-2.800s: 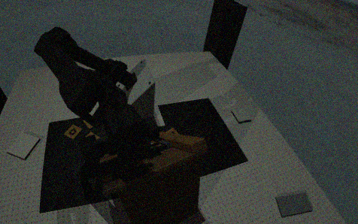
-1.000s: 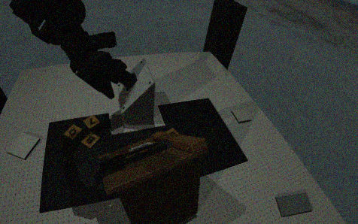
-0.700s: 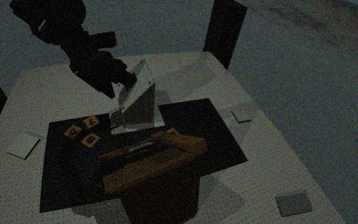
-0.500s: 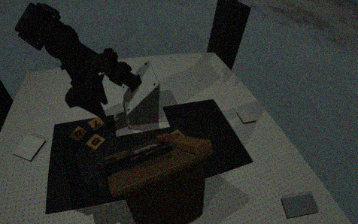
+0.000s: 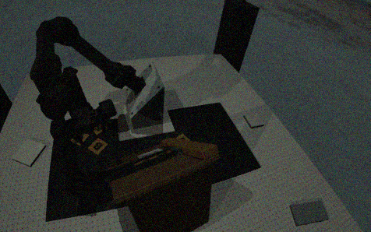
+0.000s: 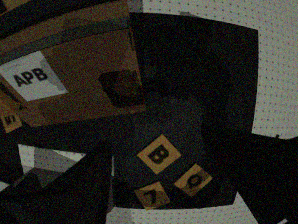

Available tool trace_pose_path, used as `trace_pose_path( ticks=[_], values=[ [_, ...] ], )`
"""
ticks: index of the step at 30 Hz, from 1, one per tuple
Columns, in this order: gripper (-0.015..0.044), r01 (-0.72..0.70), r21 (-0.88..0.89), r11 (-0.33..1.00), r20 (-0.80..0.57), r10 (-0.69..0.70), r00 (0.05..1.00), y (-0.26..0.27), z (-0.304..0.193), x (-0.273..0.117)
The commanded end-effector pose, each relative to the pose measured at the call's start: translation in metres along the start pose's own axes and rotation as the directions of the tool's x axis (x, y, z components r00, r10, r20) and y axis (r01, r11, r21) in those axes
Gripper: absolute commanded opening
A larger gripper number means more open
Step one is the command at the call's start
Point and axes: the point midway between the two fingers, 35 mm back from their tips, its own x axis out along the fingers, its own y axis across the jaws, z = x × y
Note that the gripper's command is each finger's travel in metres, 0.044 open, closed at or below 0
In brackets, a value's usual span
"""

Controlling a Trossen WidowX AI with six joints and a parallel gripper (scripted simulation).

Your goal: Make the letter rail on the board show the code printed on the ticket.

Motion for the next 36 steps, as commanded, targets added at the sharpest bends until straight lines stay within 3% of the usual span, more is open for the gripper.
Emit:
trace_pose_path(
  ticks=[1,6,20,28,36],
  values=[
    [0.0340,0.130,0.554,0.823,-0.130,-0.069,0.989,-0.008,-0.058,0.045],
    [0.0340,0.233,0.802,0.550,-0.212,-0.102,0.972,-0.008,-0.094,0.066],
    [0.0340,0.235,0.807,0.542,-0.214,-0.102,0.971,-0.006,-0.091,0.069],
    [0.0340,0.236,0.806,0.542,-0.214,-0.104,0.971,-0.011,-0.097,0.099],
    [0.0340,0.236,0.806,0.542,-0.214,-0.104,0.971,-0.011,-0.097,0.100]
  ],
)
